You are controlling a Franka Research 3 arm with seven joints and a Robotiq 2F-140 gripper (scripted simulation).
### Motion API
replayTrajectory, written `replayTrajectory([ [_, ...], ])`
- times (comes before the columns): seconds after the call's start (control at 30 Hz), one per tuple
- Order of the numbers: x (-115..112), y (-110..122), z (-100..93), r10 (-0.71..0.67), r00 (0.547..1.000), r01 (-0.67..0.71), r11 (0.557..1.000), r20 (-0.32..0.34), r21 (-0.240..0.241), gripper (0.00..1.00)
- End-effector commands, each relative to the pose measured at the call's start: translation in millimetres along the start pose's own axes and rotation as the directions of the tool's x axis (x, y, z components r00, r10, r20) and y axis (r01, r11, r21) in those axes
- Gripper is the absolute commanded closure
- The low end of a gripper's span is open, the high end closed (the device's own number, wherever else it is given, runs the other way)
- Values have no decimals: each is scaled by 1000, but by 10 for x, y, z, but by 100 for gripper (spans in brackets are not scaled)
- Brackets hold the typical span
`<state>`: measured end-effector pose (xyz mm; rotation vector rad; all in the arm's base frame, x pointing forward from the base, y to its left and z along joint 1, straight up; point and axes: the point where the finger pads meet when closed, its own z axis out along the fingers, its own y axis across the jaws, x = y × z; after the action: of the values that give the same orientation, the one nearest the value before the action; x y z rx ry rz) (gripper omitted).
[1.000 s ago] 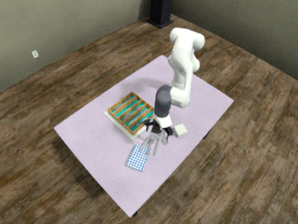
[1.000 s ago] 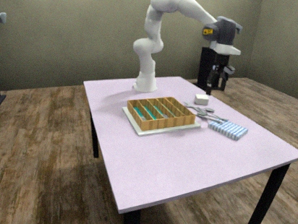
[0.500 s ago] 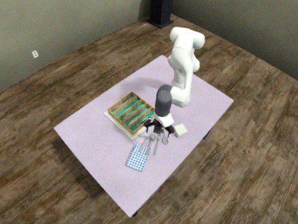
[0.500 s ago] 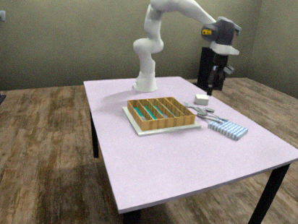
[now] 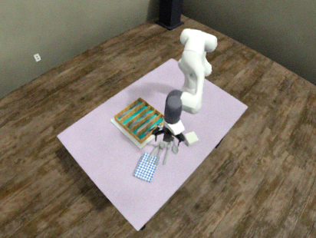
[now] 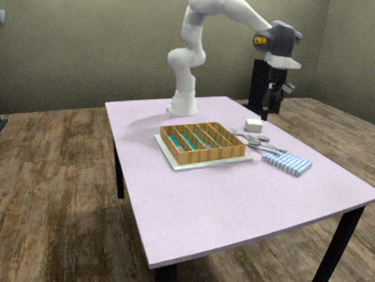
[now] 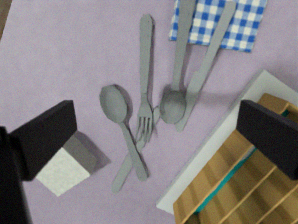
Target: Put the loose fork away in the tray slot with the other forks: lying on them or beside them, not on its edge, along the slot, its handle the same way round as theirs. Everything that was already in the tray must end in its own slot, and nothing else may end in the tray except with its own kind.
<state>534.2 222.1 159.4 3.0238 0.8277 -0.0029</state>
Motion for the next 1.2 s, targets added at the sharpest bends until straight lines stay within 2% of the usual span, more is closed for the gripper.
replayTrajectory([
  [0.0,7,-7,-2,-14,1000,14,1000,-4,2,0],
  [0.47,7,-8,0,-3,1000,3,1000,-4,3,0],
  [0.63,9,-12,10,61,998,-61,998,-3,4,0],
  [0.73,12,-21,33,199,980,-199,980,-2,5,0],
  [1.17,17,-32,65,384,923,-384,923,0,7,0],
])
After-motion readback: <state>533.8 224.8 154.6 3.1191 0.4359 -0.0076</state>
